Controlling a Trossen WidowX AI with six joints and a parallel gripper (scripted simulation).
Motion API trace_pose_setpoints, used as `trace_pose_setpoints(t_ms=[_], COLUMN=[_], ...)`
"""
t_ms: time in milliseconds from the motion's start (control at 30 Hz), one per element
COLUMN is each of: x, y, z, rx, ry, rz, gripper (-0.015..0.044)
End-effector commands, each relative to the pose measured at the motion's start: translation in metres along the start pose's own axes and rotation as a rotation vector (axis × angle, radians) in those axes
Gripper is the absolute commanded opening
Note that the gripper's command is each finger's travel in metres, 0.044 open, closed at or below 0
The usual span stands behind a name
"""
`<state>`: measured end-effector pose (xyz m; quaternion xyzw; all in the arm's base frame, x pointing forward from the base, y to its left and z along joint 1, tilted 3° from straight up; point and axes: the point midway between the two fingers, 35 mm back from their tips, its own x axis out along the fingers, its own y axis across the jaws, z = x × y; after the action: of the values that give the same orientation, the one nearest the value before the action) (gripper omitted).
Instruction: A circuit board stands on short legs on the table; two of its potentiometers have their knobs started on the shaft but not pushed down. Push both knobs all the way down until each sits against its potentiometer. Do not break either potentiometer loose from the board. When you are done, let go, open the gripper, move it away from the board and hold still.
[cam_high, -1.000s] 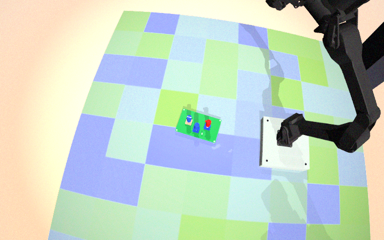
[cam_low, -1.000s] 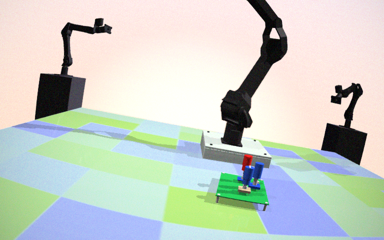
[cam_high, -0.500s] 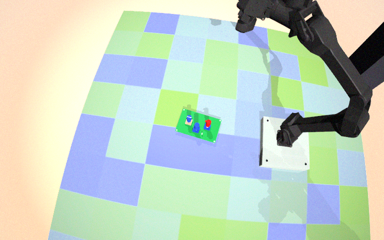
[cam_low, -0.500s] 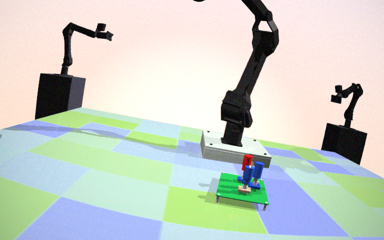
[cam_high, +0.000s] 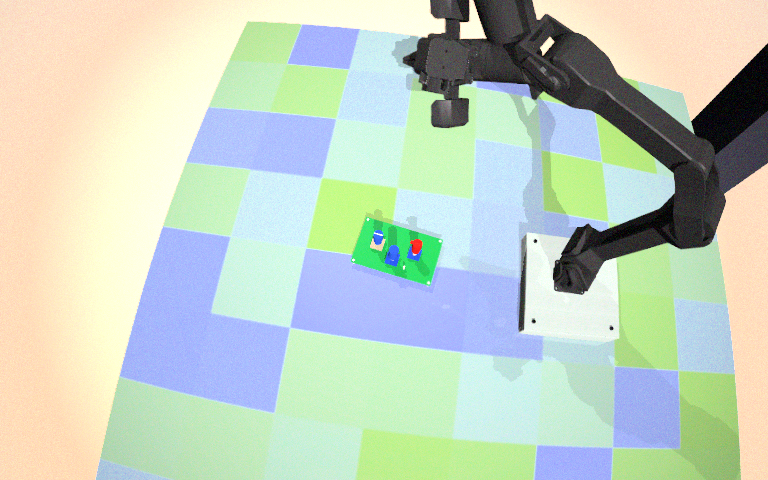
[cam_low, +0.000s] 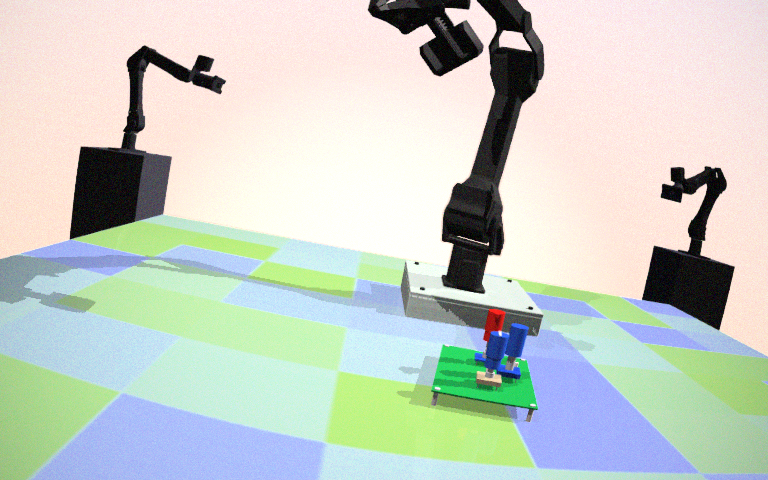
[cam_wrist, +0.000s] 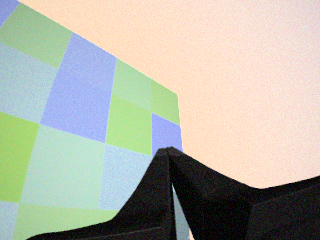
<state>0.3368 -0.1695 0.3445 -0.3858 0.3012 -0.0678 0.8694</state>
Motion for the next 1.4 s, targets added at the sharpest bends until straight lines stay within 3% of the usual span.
trace_pose_setpoints(t_ms=[0, 433, 867, 1367], x=[0.017, 0.040, 0.020, 0.026], y=[0.034, 0.150, 0.256, 0.280], z=[-0.001, -0.003, -0.018, -0.030], rx=[0.045, 0.134, 0.127, 0.119], ry=[0.042, 0.241, 0.564, 0.605], rz=[0.121, 0.496, 0.786, 0.810], gripper=[0.0000, 0.0000, 0.0000, 0.0000])
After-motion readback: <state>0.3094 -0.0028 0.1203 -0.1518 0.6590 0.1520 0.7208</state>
